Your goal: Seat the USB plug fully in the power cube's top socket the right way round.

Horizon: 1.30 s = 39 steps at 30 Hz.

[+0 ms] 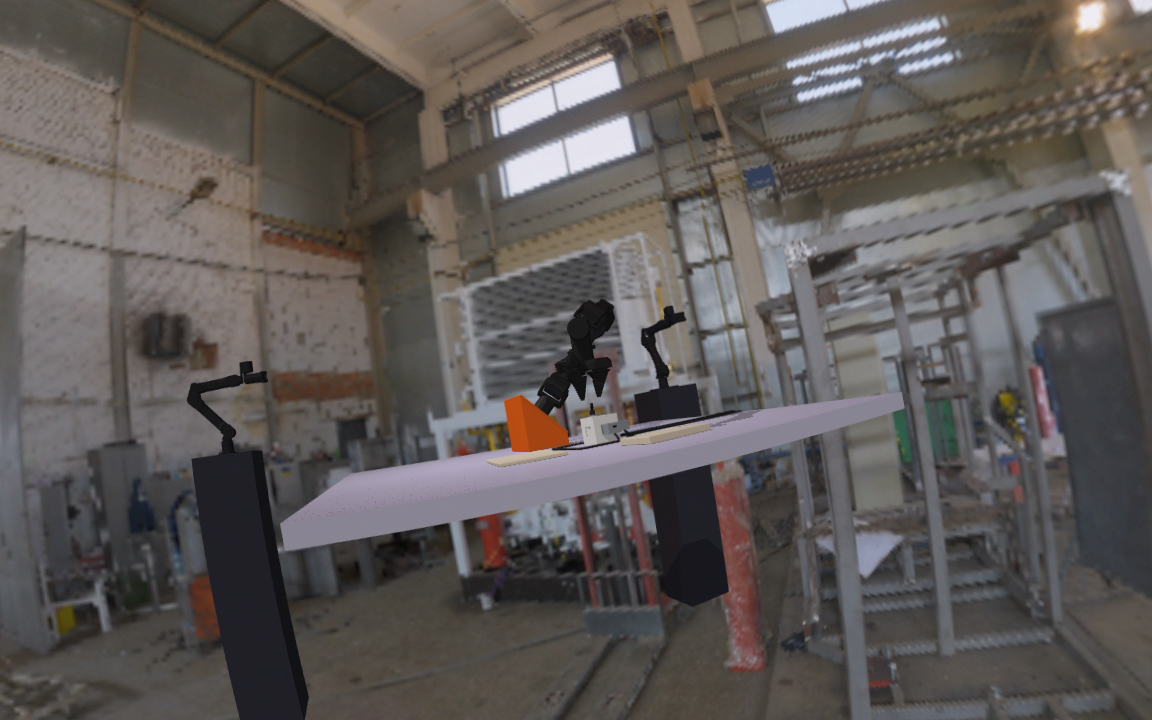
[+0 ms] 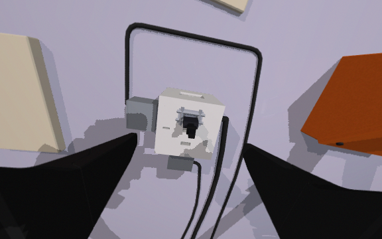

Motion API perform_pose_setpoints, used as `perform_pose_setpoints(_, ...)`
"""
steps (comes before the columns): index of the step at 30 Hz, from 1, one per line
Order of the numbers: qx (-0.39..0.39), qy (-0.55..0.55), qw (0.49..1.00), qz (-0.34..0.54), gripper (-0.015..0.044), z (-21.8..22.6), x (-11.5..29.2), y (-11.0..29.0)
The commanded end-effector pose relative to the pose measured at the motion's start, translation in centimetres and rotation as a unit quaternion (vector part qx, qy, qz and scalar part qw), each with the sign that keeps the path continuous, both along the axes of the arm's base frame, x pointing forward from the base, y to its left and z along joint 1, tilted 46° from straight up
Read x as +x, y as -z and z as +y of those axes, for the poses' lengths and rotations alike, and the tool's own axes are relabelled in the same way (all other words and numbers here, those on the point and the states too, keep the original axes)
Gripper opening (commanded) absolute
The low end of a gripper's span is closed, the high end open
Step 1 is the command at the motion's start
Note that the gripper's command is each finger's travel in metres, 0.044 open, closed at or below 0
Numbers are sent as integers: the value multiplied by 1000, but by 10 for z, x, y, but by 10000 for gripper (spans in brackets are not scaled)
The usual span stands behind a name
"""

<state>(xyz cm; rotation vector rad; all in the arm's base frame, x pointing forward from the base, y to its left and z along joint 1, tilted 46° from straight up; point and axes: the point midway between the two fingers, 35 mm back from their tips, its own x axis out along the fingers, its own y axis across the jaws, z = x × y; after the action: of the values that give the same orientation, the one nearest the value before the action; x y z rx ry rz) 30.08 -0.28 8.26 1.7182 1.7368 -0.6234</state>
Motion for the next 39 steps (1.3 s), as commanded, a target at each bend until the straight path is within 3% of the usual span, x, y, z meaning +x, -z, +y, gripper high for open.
perform_pose_setpoints(1,3,1,1000,2,440,4,0,4)
perform_pose_setpoints(20,3,1,1000,2,440,14,0,14)
perform_pose_setpoints(36,1,-1,1000,1,20,13,0,13)
perform_pose_setpoints(39,1,-1,1000,1,0,13,0,13)
